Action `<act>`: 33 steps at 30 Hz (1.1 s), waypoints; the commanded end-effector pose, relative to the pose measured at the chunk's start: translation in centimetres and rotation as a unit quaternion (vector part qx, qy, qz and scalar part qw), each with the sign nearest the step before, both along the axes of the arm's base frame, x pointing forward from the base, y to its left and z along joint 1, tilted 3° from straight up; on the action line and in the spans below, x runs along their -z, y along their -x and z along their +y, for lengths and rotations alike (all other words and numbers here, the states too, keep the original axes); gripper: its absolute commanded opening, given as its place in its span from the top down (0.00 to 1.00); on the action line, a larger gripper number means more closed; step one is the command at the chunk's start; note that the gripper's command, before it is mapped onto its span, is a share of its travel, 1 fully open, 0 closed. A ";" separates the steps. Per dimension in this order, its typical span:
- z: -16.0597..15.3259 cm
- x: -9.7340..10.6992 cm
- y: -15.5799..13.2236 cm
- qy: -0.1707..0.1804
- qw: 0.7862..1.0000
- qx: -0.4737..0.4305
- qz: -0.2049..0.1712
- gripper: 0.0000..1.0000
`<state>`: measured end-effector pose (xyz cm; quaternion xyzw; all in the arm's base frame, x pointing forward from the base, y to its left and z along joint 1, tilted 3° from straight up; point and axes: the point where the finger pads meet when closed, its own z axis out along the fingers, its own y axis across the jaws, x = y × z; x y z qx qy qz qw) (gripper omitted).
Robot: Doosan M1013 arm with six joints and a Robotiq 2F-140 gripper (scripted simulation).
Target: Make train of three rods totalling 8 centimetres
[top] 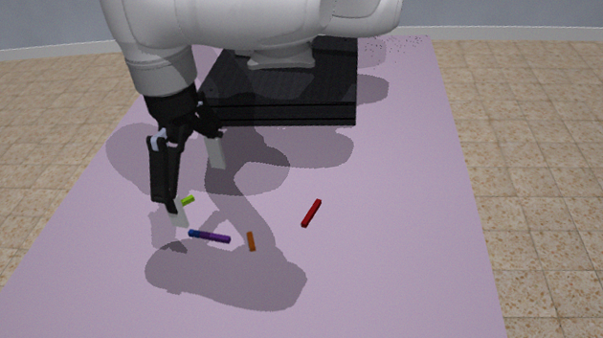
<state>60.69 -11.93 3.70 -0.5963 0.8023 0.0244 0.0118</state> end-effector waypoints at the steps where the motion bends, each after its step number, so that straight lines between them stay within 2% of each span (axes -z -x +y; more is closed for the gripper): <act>1: 0.0 -0.1 0.0 0.000 1.000 0.000 0.000 0.00; 9: -0.1 -1.1 0.0 0.000 1.000 0.000 0.000 0.00; 20: -0.3 -5.9 -0.1 0.000 1.000 0.000 0.000 0.00; 28: -0.4 -7.4 -0.1 0.000 1.000 0.000 0.000 0.00; 33: -0.4 -7.5 -0.1 0.000 1.000 0.000 0.000 0.00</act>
